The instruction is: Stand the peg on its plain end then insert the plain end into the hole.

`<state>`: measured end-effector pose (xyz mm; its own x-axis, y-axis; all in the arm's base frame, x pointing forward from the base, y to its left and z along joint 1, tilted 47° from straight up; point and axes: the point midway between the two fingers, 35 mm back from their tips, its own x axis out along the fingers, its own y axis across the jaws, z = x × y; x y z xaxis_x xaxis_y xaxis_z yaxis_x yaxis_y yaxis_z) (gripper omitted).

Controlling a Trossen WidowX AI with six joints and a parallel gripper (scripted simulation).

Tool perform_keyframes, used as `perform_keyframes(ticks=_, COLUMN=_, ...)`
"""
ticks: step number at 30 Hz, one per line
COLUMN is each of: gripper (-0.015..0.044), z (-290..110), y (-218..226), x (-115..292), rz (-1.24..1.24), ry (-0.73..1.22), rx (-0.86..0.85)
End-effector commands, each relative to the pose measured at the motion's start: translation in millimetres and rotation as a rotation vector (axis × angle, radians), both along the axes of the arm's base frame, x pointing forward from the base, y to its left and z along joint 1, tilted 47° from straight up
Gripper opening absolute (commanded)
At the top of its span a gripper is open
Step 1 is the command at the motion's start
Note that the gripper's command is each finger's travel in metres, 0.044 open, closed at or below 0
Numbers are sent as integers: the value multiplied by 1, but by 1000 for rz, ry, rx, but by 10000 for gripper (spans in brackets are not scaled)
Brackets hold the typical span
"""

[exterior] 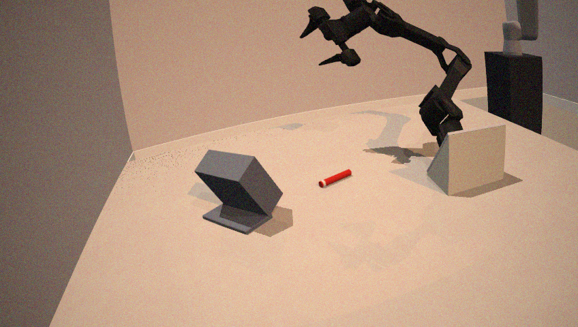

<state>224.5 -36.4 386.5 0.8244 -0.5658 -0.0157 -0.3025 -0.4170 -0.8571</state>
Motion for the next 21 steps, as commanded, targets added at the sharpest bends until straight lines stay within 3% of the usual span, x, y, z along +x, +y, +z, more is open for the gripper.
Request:
perform_keyframes(ticks=1, gripper=440, z=-22, y=11, x=23, rz=5, ry=49, rx=78)
perform_keyframes(ticks=21, gripper=440, z=-149, y=38, x=84, rz=-217, ry=265, rx=495)
